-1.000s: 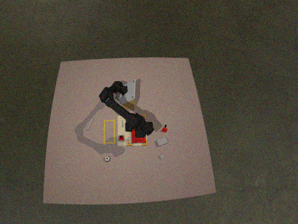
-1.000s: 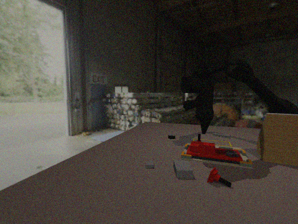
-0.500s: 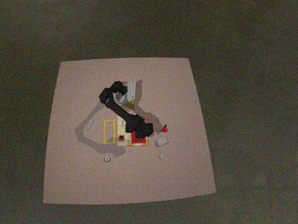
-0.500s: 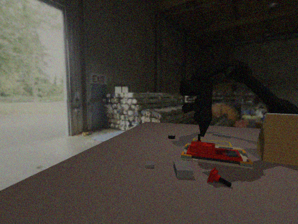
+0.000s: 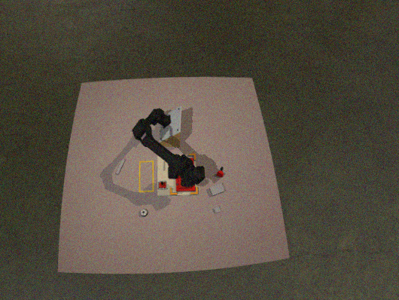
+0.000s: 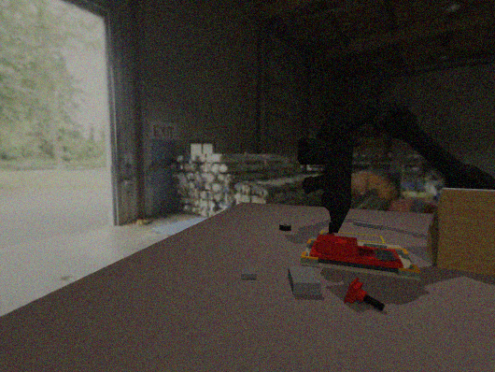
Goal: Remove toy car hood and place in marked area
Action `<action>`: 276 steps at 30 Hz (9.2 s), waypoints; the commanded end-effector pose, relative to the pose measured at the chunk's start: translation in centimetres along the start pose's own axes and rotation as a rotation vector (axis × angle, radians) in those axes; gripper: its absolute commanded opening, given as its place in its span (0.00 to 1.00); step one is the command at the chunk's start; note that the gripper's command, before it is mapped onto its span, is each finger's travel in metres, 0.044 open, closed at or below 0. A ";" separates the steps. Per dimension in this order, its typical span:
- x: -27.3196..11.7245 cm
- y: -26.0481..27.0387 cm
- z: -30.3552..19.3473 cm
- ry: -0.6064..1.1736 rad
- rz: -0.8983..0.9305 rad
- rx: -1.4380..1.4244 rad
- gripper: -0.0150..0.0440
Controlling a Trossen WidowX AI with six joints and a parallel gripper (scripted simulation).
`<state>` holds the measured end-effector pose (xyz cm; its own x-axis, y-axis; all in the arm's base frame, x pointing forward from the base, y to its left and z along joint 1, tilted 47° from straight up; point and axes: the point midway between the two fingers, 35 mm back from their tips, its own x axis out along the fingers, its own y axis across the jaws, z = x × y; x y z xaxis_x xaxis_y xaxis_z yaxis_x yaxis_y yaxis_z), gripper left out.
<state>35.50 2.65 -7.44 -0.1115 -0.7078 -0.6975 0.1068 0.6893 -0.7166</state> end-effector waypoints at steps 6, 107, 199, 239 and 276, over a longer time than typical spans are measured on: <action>1.1 -0.1 -0.3 0.007 -0.009 -0.012 1.00; 3.4 -0.1 0.0 0.003 -0.004 -0.001 0.25; -2.8 -22.7 -3.5 0.007 -0.013 -0.006 0.25; 0.8 -22.7 -3.3 0.006 -0.011 -0.006 0.25; 4.1 -22.8 -3.5 0.006 -0.016 -0.006 0.25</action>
<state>29.47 -15.28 6.43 -0.1121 -0.7160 -0.6890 0.1117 0.6799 -0.7247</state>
